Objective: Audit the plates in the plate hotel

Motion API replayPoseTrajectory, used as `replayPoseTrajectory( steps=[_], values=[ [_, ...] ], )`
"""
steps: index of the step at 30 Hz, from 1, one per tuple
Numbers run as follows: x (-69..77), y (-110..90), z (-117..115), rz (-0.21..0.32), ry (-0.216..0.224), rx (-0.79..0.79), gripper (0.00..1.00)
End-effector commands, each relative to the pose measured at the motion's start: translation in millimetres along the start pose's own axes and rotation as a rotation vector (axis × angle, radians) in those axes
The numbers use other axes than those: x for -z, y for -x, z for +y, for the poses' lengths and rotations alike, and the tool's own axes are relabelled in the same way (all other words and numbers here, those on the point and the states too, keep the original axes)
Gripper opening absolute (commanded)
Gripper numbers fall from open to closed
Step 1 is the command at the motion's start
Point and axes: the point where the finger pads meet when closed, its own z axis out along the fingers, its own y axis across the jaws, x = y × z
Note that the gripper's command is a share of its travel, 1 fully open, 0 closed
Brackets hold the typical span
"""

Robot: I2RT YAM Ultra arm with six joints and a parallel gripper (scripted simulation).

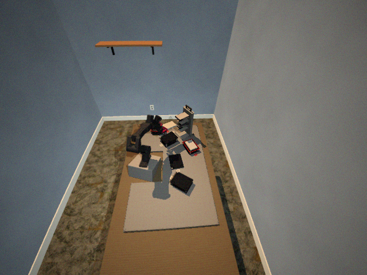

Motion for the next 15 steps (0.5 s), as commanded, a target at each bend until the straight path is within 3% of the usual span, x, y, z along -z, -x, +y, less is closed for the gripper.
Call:
replayPoseTrajectory(
  steps=[1,4,6,15],
  values=[
    [-0.5,19.7,4.4,-0.038,0.017,-0.022,0.86],
    [4.5,26.1,2.7,-0.061,0.026,-0.038,0.86],
    [-3.0,21.5,4.4,-0.038,0.017,-0.021,0.86],
    [-10.1,27.6,4.4,-0.04,0.017,-0.02,0.86]
  ],
)
